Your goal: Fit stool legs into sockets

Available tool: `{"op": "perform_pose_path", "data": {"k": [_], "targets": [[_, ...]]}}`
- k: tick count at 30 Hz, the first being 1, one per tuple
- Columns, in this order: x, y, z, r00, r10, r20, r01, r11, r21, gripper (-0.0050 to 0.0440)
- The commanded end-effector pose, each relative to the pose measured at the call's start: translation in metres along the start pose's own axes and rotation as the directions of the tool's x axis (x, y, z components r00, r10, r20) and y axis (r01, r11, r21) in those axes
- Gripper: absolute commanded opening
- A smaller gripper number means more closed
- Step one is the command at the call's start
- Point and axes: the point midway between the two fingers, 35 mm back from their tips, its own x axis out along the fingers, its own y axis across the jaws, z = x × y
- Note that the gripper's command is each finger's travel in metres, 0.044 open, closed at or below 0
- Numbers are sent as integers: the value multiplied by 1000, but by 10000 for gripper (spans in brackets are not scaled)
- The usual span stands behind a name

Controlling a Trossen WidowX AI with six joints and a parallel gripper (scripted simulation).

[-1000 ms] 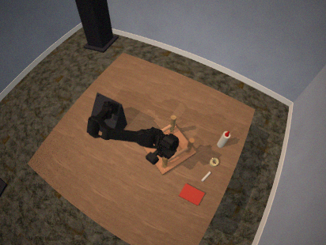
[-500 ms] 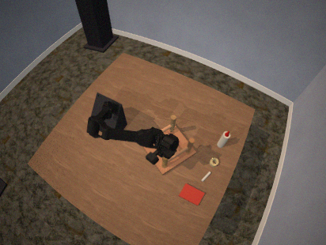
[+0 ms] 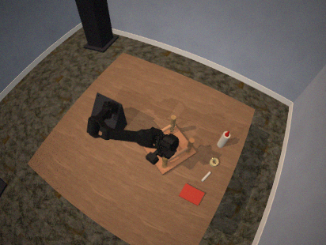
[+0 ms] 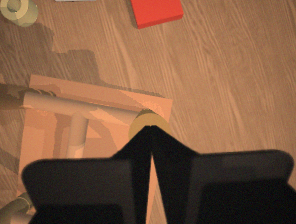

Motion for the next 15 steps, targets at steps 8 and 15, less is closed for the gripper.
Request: {"op": "perform_pose_path", "data": {"k": [8,15], "targets": [[10,1,-6,999,5,-41,-5,1000,0,0],[0,1,-1,1000,3,-30,-3,1000,0,0]]}}
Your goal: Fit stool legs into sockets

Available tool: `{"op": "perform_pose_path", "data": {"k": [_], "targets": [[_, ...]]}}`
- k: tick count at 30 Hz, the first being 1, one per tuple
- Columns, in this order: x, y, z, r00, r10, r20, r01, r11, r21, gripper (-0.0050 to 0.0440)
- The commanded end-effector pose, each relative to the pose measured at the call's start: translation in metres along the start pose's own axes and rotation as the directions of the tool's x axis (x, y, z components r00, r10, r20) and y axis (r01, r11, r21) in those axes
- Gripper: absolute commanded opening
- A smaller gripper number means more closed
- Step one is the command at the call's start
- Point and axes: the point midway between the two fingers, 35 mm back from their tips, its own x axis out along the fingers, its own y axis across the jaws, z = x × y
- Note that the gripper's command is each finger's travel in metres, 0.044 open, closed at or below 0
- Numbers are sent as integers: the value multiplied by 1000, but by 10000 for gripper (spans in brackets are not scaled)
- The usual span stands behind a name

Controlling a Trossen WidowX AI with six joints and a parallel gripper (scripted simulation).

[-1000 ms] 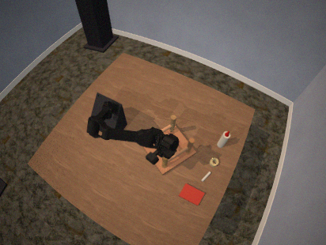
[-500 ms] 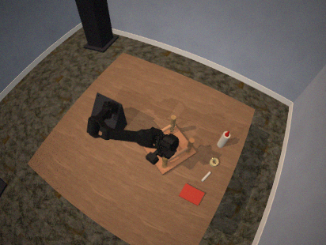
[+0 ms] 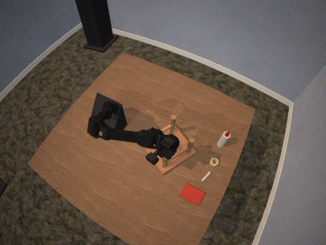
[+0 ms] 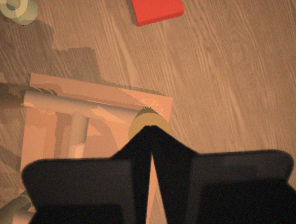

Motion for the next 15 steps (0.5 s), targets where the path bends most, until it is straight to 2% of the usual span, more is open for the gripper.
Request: {"op": "perform_pose_path", "data": {"k": [1,15], "targets": [[-2,1,-1,1000,-2,-12,2,1000,-4,0],[-20,1,6,1000,-5,8,5,1000,-4,0]]}}
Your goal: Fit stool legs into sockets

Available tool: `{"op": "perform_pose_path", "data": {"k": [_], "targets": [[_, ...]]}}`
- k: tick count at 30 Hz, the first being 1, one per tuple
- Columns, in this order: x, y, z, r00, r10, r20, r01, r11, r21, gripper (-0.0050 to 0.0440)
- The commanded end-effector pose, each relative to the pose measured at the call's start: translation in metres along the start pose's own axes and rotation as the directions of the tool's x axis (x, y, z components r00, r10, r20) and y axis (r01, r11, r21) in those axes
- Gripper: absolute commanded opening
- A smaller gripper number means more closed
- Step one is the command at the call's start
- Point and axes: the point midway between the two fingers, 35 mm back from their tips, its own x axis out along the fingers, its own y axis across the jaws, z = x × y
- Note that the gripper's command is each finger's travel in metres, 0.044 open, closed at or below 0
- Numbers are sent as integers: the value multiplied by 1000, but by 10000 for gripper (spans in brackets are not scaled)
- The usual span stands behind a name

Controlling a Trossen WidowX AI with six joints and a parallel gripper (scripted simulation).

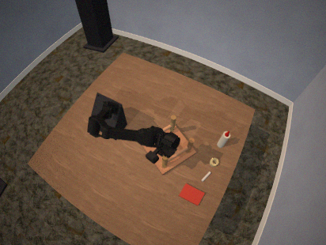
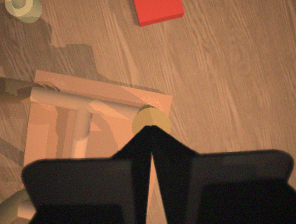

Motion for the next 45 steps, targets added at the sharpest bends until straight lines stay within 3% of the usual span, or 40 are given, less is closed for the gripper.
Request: {"op": "perform_pose_path", "data": {"k": [1,11,20,25,27,30,45], "targets": [[-9,-2,6,1000,-2,16,2,1000,12,0],[-14,1,3,1000,1,15,-1,1000,-2,0],[-55,33,-76,999,45,-14,-46,997,-64,0],[-70,38,-121,998,49,-27,-51,994,-97,0],[-70,38,-121,998,49,-27,-51,994,-97,0],[-78,38,-155,999,43,-34,-46,991,-122,0],[-78,37,-158,999,42,-34,-46,991,-124,0]]}}
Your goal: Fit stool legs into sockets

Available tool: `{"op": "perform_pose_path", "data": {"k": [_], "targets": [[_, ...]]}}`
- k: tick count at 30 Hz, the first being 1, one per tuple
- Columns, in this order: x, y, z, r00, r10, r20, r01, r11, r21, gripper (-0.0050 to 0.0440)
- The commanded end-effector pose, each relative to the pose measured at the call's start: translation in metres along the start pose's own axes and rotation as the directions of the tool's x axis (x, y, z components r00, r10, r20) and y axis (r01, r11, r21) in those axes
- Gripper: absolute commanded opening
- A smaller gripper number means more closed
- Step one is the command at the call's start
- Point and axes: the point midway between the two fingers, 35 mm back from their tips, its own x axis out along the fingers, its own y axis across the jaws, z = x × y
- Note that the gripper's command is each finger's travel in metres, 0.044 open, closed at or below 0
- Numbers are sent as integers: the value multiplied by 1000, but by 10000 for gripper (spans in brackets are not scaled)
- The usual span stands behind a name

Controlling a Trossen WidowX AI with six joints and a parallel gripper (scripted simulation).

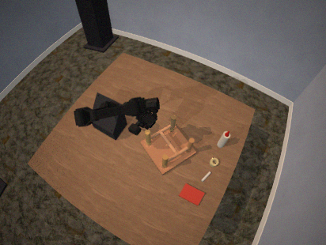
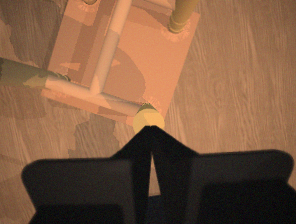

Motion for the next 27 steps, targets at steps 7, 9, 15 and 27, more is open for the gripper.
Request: {"op": "perform_pose_path", "data": {"k": [7,9,15,27], "targets": [[24,-1,-10,1000,-2,-4,2,1000,1,0],[24,-1,-10,1000,-2,-4,2,1000,1,0],[31,0,-12,1000,-1,-5,1,1000,1,0],[40,0,-14,1000,0,-5,0,1000,1,0]]}}
